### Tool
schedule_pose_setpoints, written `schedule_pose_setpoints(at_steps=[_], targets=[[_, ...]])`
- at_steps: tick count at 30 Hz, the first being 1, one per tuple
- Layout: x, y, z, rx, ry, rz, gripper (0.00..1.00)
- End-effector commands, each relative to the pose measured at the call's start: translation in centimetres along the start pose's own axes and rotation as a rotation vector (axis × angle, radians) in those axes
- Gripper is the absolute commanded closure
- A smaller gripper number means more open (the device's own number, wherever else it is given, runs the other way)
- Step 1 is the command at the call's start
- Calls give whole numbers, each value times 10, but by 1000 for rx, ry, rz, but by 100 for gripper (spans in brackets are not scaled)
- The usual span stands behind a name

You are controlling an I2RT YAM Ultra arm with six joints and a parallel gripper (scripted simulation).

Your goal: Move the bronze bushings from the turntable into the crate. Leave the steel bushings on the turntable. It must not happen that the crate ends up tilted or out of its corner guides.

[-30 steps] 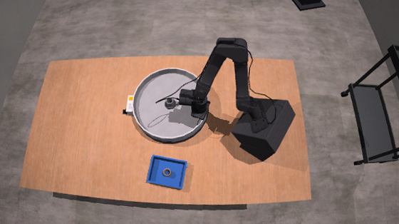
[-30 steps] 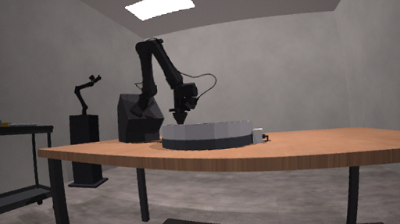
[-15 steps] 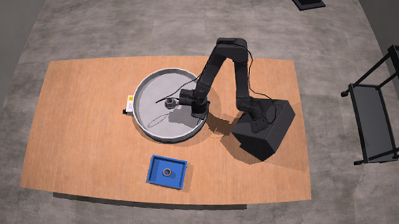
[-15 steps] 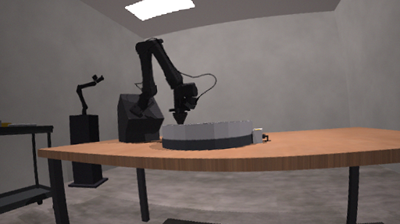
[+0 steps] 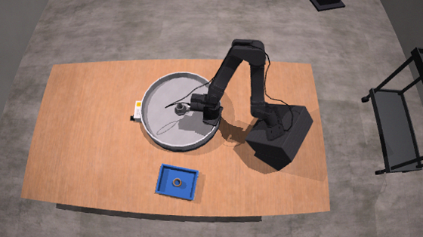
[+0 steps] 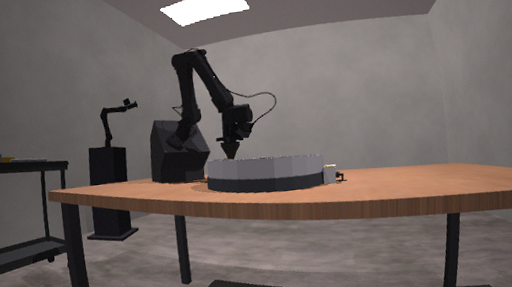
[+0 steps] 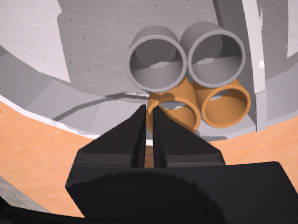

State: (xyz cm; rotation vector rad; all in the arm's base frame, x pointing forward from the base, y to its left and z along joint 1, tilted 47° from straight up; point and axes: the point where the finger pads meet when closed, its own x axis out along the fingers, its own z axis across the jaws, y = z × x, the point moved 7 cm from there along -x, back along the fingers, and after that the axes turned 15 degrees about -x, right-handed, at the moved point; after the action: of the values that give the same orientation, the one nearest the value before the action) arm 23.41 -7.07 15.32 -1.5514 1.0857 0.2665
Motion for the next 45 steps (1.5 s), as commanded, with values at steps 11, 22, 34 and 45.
schedule_pose_setpoints(at_steps=[11,22,34,45], targets=[[-61,-9,-4,18,14,-29,100],[-76,-8,-3,12,14,-18,100],[-76,-8,-3,12,14,-18,100],[-76,-8,-3,9,14,-18,100]])
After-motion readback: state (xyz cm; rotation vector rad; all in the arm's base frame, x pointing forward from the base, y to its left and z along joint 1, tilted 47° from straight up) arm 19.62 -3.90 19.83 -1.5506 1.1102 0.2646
